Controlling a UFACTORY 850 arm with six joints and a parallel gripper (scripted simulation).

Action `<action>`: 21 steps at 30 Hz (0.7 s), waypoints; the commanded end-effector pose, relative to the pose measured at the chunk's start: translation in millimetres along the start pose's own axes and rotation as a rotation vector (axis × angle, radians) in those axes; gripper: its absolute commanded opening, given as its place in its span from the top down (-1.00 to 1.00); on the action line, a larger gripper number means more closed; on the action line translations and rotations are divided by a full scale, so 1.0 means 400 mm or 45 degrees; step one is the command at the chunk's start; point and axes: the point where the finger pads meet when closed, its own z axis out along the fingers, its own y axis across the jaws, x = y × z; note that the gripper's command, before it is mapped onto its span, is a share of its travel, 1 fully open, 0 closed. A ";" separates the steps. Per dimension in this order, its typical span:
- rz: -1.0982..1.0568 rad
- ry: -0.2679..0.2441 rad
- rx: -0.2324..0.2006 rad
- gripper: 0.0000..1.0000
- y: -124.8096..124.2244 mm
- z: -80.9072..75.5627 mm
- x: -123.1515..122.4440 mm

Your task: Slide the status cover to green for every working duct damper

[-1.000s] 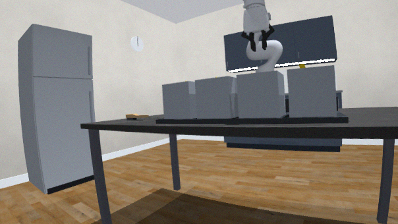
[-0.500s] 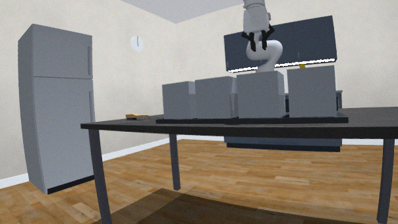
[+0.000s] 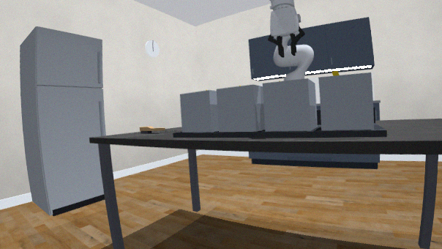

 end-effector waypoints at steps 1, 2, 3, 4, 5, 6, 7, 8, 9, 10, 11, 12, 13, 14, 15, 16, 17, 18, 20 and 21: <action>0.000 -0.003 -0.001 0.22 0.000 -0.003 -0.002; 0.000 -0.003 -0.001 0.22 0.000 -0.003 -0.002; 0.000 -0.003 -0.001 0.22 0.006 -0.003 -0.003; 0.000 -0.003 -0.001 0.22 0.034 -0.003 -0.008; 0.000 -0.002 -0.001 0.22 0.094 -0.004 -0.016; 0.000 -0.002 -0.001 0.22 0.113 -0.004 -0.018; 0.000 -0.002 -0.001 0.22 0.130 -0.005 -0.020; 0.000 -0.002 -0.002 0.22 0.154 -0.005 -0.021; 0.000 -0.002 -0.002 0.22 0.180 -0.005 -0.022; 0.000 -0.002 -0.002 0.22 0.206 -0.005 -0.023; 0.000 -0.002 -0.002 0.22 0.230 -0.005 -0.023; -0.001 -0.001 -0.002 0.22 0.255 -0.005 -0.023; -0.001 -0.001 -0.002 0.22 0.279 -0.005 -0.022; -0.001 -0.001 -0.002 0.22 0.304 -0.005 -0.021; -0.001 -0.001 -0.002 0.22 0.328 -0.005 -0.020; -0.001 -0.001 -0.003 0.22 0.353 -0.005 -0.017; -0.001 -0.001 -0.003 0.22 0.353 -0.005 -0.017; -0.001 -0.001 -0.003 0.22 0.353 -0.005 -0.017; -0.001 0.000 -0.003 0.22 0.437 -0.004 -0.006; -0.001 0.000 -0.003 0.22 0.455 -0.004 -0.003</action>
